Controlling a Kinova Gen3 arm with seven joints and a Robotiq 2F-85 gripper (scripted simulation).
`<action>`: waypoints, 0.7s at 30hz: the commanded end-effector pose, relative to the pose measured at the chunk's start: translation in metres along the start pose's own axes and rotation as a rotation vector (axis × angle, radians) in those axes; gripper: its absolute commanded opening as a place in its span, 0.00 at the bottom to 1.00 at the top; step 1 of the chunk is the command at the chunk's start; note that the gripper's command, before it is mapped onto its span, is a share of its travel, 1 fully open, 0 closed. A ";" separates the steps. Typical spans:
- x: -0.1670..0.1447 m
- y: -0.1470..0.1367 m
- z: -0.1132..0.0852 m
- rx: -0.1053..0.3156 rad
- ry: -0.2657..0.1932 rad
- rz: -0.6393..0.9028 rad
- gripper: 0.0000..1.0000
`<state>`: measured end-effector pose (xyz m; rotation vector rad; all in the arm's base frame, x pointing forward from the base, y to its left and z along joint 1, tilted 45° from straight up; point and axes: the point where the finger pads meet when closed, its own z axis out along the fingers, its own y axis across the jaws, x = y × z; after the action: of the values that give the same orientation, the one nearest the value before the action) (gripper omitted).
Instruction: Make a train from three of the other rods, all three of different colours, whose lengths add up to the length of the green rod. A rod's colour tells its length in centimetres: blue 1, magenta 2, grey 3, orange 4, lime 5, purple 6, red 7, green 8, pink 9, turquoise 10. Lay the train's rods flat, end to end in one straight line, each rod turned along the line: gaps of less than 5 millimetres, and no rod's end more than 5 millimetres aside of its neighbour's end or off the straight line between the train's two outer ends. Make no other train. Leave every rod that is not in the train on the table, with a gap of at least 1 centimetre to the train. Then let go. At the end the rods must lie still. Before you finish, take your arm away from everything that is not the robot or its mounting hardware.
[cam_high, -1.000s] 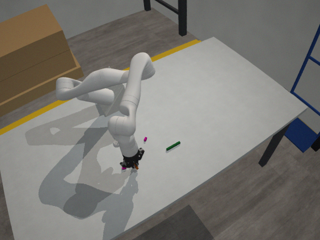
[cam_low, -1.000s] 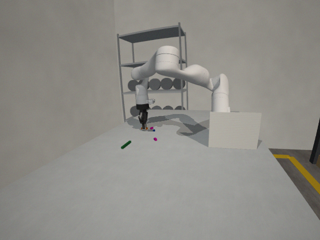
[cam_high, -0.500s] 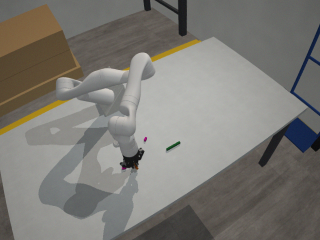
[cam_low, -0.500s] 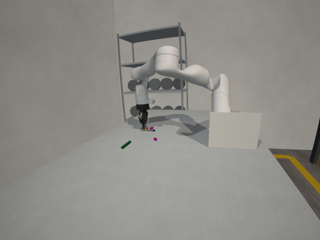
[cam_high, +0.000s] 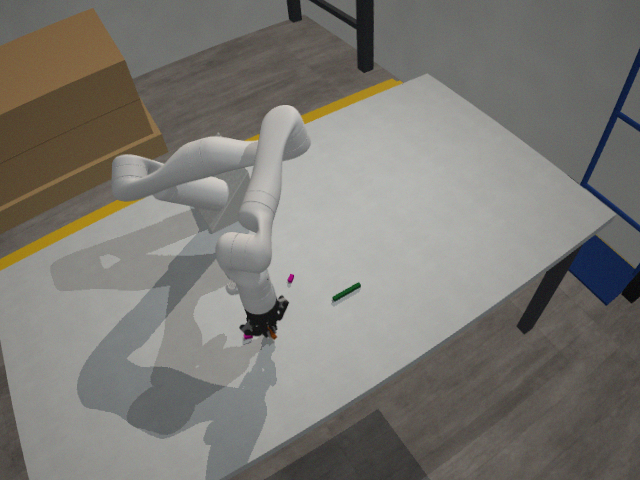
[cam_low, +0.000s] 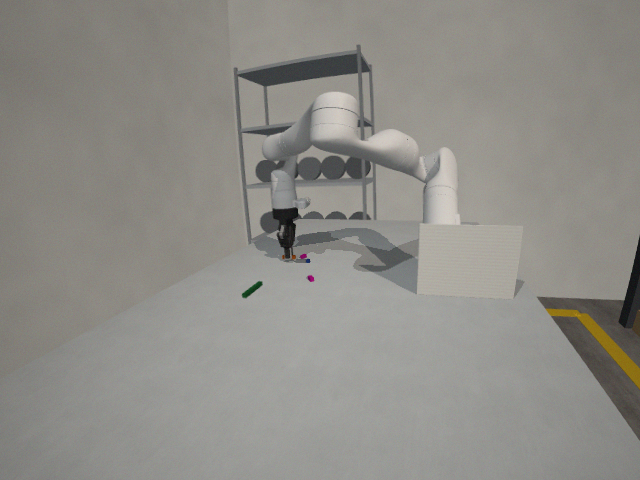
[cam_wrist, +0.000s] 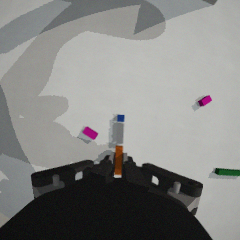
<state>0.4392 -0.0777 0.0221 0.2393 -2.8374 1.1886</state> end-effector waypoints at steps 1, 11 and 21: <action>0.000 0.000 -0.001 0.000 -0.002 0.000 0.05; 0.000 0.000 0.000 0.000 -0.002 0.000 0.05; 0.000 0.000 0.008 0.000 -0.002 0.000 0.05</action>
<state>0.4399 -0.0819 0.0172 0.2417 -2.8401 1.1871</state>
